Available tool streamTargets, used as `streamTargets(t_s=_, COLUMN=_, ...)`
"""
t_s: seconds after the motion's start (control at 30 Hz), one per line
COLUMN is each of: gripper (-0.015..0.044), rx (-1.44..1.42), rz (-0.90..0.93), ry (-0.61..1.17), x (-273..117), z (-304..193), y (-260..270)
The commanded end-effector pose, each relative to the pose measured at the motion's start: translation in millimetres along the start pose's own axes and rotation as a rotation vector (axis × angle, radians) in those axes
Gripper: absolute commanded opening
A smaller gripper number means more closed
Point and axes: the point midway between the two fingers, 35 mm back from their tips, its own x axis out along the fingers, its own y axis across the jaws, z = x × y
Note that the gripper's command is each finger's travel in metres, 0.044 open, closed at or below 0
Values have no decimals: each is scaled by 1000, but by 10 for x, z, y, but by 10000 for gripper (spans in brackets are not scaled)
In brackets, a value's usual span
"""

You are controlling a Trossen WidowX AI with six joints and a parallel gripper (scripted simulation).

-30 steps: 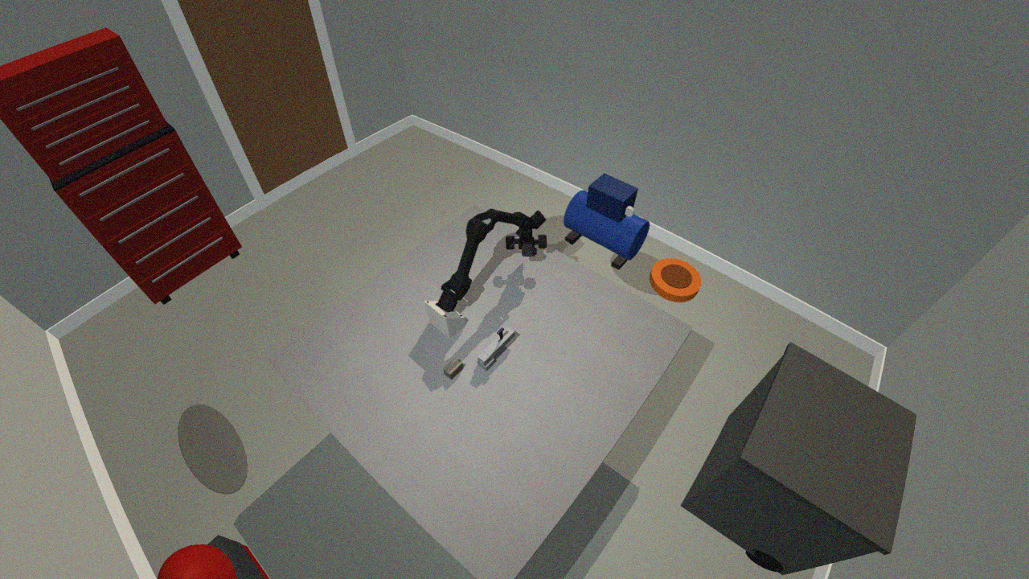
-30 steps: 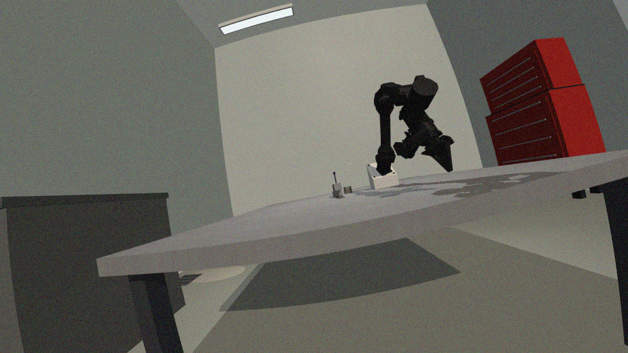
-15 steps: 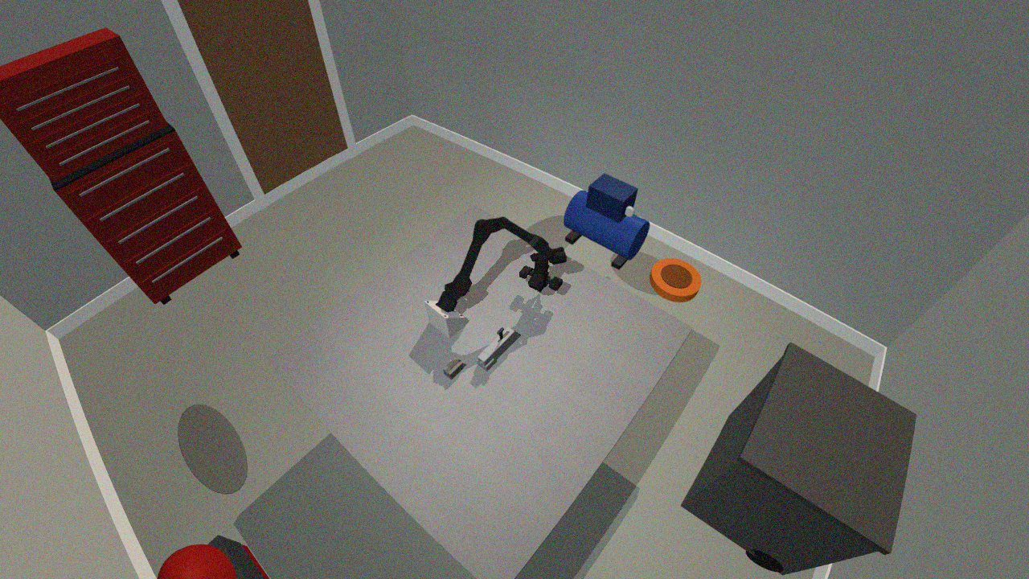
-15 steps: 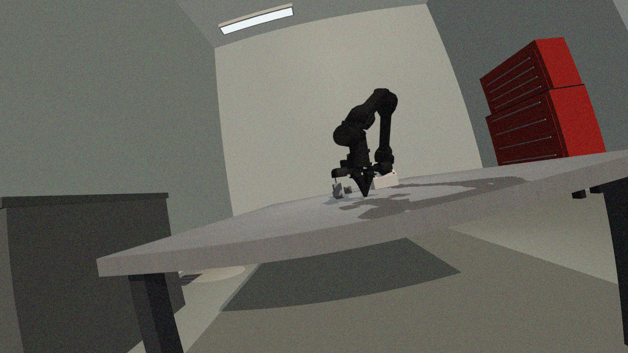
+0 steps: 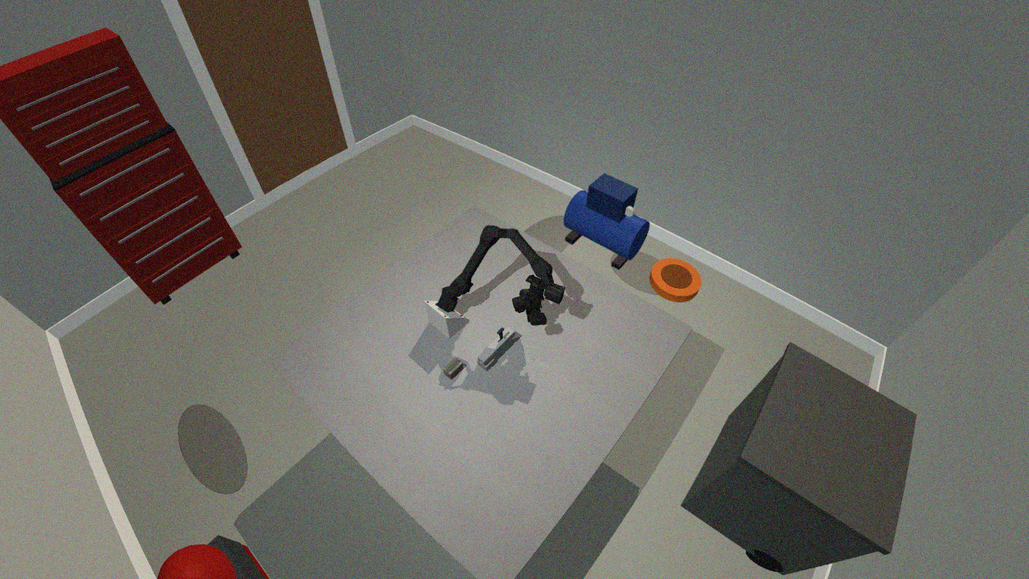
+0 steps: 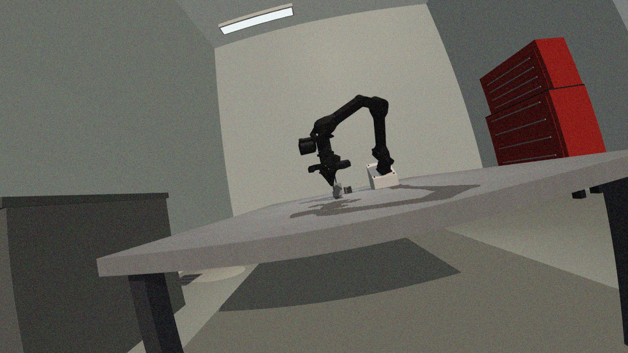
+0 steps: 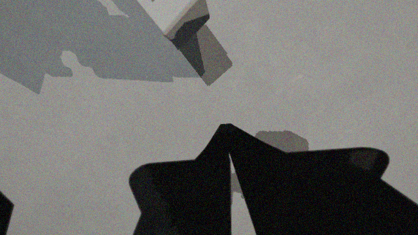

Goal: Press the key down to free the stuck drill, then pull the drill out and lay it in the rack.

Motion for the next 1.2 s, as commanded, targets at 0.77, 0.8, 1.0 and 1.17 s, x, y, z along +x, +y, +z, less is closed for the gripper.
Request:
streamTargets(t_s=0.77, gripper=0, rx=915, rz=-187, ry=98, x=-411, z=1484, y=757)
streamTargets(t_s=0.8, gripper=0, rx=918, rz=-188, ry=99, x=-402, z=1485, y=755)
streamTargets(t_s=1.0, gripper=0, rx=929, rz=-193, ry=102, x=-319, z=1490, y=744)
streamTargets(t_s=1.17, gripper=0, rx=930, rz=-194, ry=102, x=-295, z=1488, y=740)
